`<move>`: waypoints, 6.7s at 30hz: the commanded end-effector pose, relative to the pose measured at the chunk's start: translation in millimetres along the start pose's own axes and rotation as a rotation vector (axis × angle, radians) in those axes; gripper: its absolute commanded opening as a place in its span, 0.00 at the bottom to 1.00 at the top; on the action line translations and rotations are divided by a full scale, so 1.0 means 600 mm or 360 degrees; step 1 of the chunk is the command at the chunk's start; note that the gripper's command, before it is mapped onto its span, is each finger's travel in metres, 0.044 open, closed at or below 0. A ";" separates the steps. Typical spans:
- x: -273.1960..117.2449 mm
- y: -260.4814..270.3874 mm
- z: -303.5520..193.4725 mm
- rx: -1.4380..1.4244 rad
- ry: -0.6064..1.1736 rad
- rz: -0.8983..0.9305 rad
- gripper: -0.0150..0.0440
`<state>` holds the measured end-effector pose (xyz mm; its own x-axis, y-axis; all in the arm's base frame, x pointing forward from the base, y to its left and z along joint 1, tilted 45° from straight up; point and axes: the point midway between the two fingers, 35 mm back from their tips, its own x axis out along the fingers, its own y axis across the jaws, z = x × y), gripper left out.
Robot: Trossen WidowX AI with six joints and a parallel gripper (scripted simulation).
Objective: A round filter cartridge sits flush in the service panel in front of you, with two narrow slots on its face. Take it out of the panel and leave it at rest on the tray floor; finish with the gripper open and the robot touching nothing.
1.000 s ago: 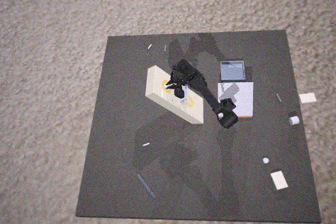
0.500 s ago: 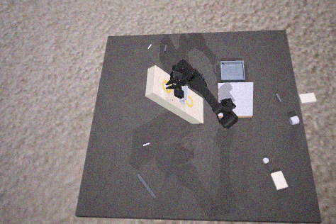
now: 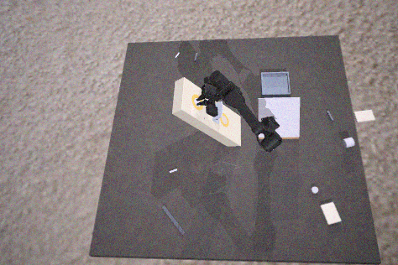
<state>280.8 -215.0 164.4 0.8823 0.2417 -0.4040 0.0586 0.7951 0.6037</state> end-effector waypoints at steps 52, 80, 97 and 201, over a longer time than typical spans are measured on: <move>0.015 0.000 0.002 0.0002 -0.0014 -0.0004 0.38; 0.033 -0.002 -0.001 0.0930 0.0002 -0.0004 0.25; 0.041 -0.002 -0.001 0.1873 0.0001 -0.0004 0.25; -0.104 -0.004 -0.003 0.2547 0.0002 -0.0012 0.25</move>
<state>228.0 -229.3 184.0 0.8772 0.2371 -0.4174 0.4727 -0.5782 0.6650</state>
